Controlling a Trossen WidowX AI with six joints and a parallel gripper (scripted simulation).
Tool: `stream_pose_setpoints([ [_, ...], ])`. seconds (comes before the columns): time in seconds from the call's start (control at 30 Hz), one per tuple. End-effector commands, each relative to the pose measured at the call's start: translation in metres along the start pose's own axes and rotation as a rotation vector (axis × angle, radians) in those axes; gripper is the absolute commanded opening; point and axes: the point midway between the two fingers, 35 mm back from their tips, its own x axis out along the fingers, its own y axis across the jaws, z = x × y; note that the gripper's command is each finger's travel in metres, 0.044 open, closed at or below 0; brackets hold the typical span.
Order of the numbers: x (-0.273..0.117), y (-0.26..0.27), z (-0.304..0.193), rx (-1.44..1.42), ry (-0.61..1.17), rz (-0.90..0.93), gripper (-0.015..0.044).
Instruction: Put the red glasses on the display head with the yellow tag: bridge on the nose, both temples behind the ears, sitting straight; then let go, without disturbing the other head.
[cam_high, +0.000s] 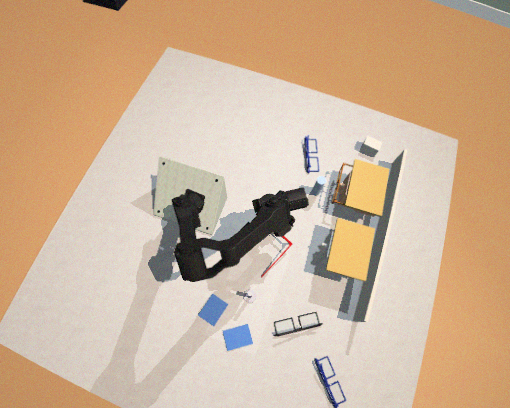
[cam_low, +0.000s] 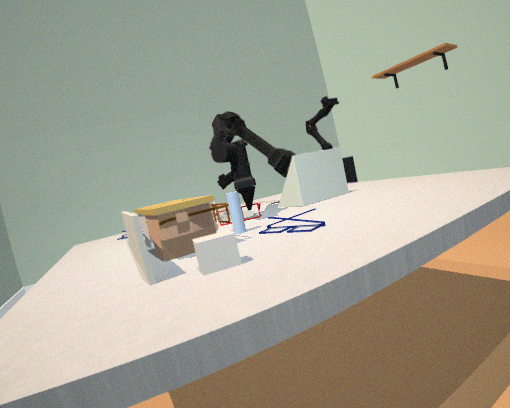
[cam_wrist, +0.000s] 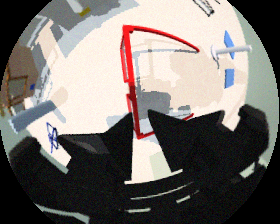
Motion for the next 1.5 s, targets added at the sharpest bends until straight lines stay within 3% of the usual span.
stream_pose_setpoints([
  [0.0, -0.001, -0.004, -0.001, -0.001, 0.002, -0.004, 0.0107],
  [0.2, -0.009, -0.004, -0.001, -0.002, 0.002, -0.003, 0.0107],
  [0.37, -0.049, 0.006, -0.002, -0.003, 0.003, -0.002, 0.0107],
  [0.53, -0.051, 0.007, -0.002, -0.003, 0.003, -0.002, 0.0107],
  [0.67, -0.045, 0.006, -0.001, -0.008, -0.006, 0.002, 0.0200],
  [0.97, -0.050, -0.001, -0.003, -0.017, 0.003, -0.003, 0.0200],
  [1.07, -0.050, -0.001, -0.003, -0.017, 0.003, -0.003, 0.0140],
  [1.47, -0.047, 0.000, -0.003, -0.017, 0.003, -0.002, 0.0140],
])
